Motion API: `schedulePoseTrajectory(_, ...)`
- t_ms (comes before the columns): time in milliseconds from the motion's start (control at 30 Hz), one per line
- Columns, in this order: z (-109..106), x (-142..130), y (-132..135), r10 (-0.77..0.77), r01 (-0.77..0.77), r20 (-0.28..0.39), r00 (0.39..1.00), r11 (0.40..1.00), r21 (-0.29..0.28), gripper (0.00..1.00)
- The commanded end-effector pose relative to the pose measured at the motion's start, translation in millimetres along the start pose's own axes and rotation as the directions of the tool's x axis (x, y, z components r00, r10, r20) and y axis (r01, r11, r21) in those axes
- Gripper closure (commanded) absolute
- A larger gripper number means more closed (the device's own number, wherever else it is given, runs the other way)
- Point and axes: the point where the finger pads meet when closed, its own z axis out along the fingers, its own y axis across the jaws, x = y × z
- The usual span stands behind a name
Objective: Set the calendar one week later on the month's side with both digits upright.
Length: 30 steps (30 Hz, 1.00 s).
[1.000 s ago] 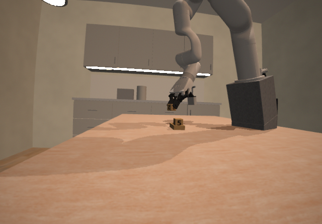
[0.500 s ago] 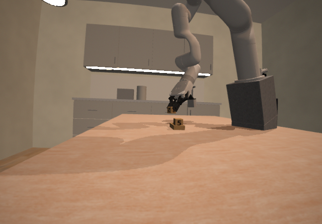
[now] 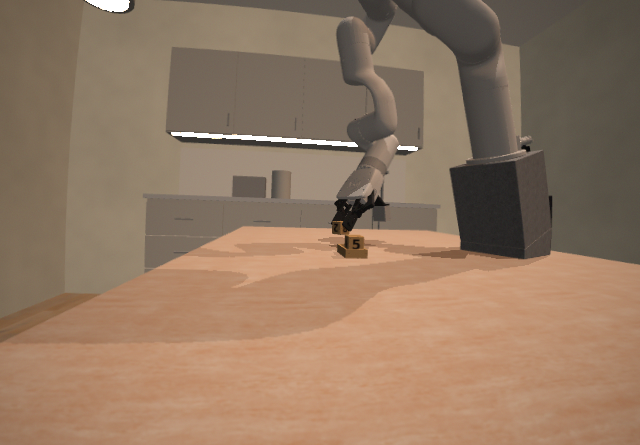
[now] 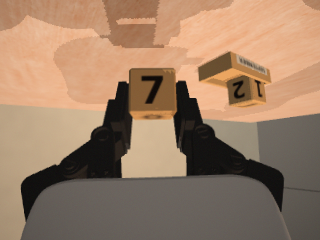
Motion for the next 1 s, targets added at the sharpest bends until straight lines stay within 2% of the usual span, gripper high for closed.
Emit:
schedulePoseTrajectory(0, 7.1, 4.8, -1.1, -0.001, 0.001, 0.000, 1.000, 1.000, 0.002, 0.71)
schedulePoseTrajectory(500, 19.3, 13.3, -1.2, -0.001, 0.001, 0.000, 1.000, 1.000, 0.002, 0.71)
schedulePoseTrajectory(967, 21.3, 14.7, -1.2, -0.001, 0.001, 0.000, 1.000, 1.000, 0.002, 0.71)
